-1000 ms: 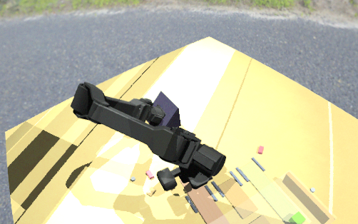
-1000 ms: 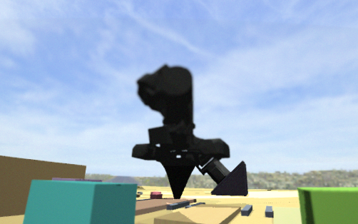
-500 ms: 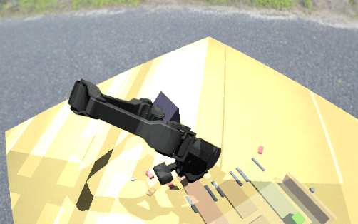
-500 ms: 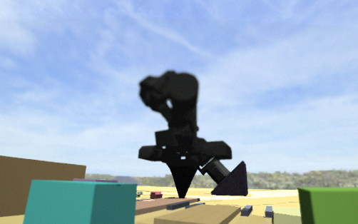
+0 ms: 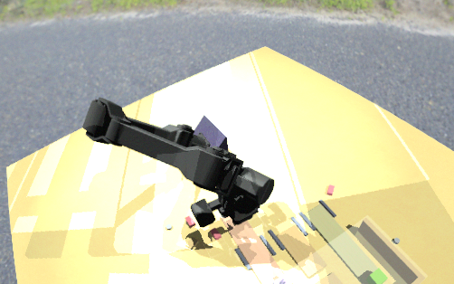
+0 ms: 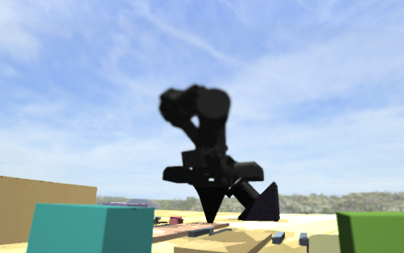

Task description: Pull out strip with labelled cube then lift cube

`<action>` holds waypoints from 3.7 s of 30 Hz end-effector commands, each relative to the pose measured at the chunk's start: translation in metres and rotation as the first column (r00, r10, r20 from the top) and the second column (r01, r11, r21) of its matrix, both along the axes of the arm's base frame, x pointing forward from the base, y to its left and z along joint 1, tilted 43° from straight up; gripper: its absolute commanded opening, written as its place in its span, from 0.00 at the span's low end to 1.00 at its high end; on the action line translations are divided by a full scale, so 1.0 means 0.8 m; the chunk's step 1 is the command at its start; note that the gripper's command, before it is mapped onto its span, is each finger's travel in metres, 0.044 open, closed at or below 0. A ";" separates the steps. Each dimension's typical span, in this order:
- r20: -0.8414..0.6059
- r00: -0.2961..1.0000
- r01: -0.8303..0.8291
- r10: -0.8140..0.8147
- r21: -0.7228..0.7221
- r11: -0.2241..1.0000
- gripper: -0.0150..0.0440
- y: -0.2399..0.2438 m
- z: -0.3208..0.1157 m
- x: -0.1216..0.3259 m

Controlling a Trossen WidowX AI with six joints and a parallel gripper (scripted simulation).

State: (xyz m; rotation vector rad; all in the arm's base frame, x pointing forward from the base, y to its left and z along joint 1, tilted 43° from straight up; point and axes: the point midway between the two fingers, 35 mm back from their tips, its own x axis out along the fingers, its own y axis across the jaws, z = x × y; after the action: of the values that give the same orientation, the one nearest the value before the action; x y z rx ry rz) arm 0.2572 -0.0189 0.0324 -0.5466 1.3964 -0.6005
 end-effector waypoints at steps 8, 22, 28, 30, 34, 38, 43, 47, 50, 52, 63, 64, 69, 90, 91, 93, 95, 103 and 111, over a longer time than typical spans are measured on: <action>-0.025 1.000 0.012 -0.012 0.001 1.000 0.25 -0.004 -0.007 -0.028; -0.027 1.000 0.012 -0.012 0.001 1.000 0.25 -0.004 -0.009 -0.055; -0.027 1.000 0.012 -0.012 0.001 1.000 0.25 -0.004 -0.010 -0.065; -0.027 1.000 0.012 -0.012 0.001 1.000 0.25 -0.004 -0.010 -0.069; -0.027 1.000 0.012 -0.012 0.001 1.000 0.25 -0.004 -0.010 -0.076; -0.028 1.000 0.012 -0.012 0.001 1.000 0.25 -0.004 -0.011 -0.083; -0.028 1.000 0.012 -0.012 0.001 1.000 0.25 -0.004 -0.011 -0.085; -0.028 1.000 0.012 -0.012 0.001 1.000 0.25 -0.004 -0.011 -0.085; -0.028 1.000 0.012 -0.012 0.001 1.000 0.25 -0.004 -0.011 -0.085; -0.028 1.000 0.012 -0.012 0.001 1.000 0.25 -0.004 -0.011 -0.085; -0.028 1.000 0.012 -0.012 0.001 1.000 0.25 -0.004 -0.011 -0.085; -0.028 1.000 0.012 -0.012 0.001 1.000 0.25 -0.004 -0.011 -0.085; -0.028 1.000 0.012 -0.012 0.001 1.000 0.25 -0.004 -0.011 -0.085; -0.038 0.999 -0.002 0.002 0.002 1.000 0.83 0.038 0.035 -0.011; -0.038 0.999 -0.002 0.002 0.002 1.000 0.88 0.038 0.036 -0.007; -0.038 0.999 -0.002 0.002 0.002 1.000 0.97 0.039 0.036 0.001; -0.037 0.999 -0.002 0.002 0.002 1.000 1.00 0.040 0.037 0.010; -0.036 0.999 -0.002 0.002 0.002 1.000 1.00 0.044 0.041 0.046; -0.034 0.999 -0.002 0.002 0.002 1.000 1.00 0.047 0.046 0.082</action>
State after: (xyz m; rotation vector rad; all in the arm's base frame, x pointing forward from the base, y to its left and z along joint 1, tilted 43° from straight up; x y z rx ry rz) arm 0.3120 0.0180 0.0664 -0.5544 1.4334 -0.5904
